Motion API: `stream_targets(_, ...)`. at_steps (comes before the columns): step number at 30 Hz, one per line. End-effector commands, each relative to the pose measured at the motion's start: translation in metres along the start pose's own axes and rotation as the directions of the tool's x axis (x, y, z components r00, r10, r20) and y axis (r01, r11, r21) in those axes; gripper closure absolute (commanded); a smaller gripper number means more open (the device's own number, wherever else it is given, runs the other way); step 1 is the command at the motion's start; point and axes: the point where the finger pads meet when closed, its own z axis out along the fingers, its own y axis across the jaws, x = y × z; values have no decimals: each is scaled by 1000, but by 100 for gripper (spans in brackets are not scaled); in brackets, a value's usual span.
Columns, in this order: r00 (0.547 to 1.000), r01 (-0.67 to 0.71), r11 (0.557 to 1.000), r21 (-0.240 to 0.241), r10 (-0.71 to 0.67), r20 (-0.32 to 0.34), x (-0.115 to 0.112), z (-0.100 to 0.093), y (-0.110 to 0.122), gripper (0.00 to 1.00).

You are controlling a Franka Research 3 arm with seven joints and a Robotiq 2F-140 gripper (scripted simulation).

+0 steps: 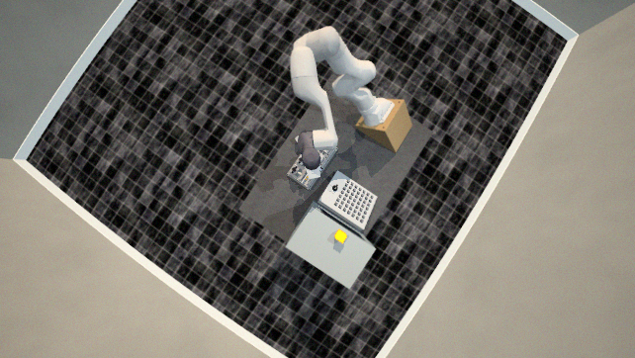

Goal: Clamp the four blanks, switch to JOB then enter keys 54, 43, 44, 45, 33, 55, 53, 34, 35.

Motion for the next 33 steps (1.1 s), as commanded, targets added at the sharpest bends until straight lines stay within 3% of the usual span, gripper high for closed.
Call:
stream_targets(1, 1000, -6, 1000, 6, 6, -12, 4, 5, -2, 100)
stream_targets(33, 1000, -6, 1000, 6, 6, -12, 4, 42, -2, 100)
